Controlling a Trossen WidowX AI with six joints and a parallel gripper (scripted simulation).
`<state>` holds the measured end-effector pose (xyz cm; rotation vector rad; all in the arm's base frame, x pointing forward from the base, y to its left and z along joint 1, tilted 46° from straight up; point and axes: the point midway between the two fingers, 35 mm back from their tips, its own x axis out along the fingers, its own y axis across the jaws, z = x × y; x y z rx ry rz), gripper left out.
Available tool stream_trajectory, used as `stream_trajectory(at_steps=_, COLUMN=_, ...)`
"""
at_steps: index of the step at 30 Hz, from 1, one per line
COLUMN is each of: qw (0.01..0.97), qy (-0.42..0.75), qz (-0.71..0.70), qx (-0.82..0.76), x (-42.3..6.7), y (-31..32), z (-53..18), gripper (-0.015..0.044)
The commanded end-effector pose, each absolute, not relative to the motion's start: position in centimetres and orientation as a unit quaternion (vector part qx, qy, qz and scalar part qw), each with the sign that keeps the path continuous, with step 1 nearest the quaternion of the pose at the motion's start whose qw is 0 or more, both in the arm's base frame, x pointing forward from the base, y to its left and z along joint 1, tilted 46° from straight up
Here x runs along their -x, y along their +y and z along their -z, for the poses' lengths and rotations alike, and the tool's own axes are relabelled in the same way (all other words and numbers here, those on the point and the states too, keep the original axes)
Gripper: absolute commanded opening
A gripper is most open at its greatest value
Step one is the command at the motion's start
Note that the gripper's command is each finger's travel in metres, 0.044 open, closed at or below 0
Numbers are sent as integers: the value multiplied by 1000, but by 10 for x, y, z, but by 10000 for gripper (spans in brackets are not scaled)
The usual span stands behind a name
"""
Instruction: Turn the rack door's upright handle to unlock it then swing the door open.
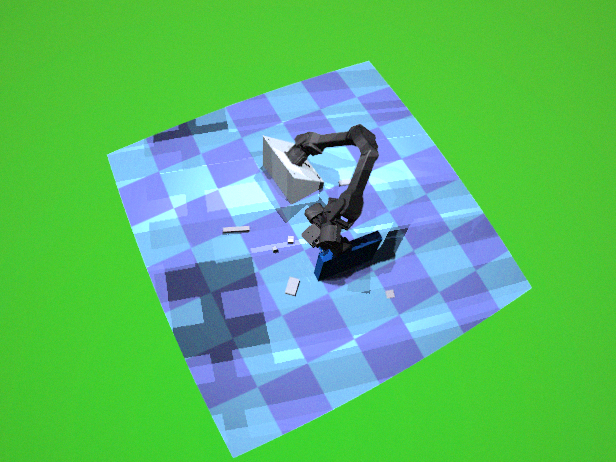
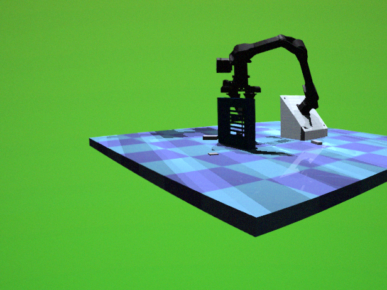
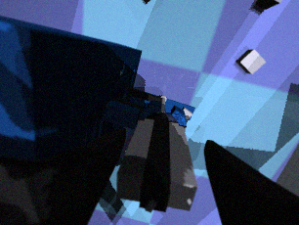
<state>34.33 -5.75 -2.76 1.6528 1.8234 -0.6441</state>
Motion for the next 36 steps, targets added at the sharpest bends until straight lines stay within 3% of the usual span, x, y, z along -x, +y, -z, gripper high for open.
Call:
stream_trajectory(at_steps=1, qw=364, qy=708, qz=159, qx=-584, x=-346, y=-53, z=27, gripper=293)
stream_trajectory(at_steps=18, qw=571, qy=711, qz=-145, qx=-384, x=-346, y=-53, z=27, gripper=293)
stream_trajectory(at_steps=36, qw=681, qy=579, qz=-437, qx=-101, x=-346, y=-53, z=27, gripper=293)
